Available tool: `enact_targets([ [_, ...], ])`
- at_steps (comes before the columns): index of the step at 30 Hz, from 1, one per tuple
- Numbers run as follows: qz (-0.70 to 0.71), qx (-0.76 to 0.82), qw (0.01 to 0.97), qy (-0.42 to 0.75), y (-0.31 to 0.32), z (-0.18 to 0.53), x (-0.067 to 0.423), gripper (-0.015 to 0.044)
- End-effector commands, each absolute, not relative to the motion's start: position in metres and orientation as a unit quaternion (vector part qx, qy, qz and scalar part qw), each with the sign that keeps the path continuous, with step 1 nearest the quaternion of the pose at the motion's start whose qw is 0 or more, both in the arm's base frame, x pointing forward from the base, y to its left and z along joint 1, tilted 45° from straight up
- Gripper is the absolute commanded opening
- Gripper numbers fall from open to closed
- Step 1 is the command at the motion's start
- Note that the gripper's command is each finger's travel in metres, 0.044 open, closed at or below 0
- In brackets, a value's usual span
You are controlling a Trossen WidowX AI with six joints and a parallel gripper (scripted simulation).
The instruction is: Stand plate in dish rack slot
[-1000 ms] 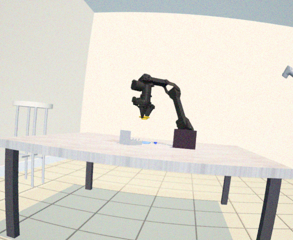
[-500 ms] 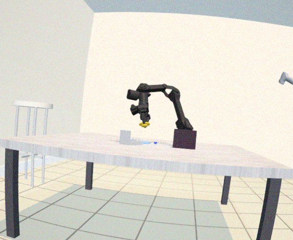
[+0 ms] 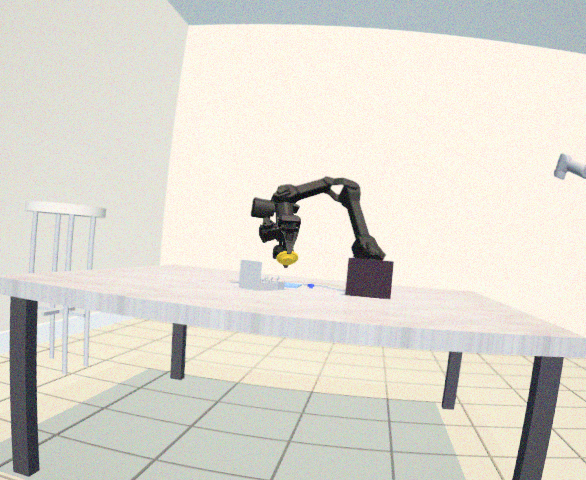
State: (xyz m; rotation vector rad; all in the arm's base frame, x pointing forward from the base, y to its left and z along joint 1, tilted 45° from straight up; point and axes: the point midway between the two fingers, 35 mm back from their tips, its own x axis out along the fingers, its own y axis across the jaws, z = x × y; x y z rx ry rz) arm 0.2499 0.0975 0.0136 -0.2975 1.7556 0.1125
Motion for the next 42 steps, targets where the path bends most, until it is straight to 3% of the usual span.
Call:
enact_targets([
  [1,0.097,-0.123,0.631,0.76,0.095,0.009,0.25,0.0],
  [20,0.328,-0.123,0.674,0.651,0.08,-0.009,0.258,0.0],
  [42,0.495,-0.214,0.745,0.393,0.057,-0.007,0.266,0.0],
])
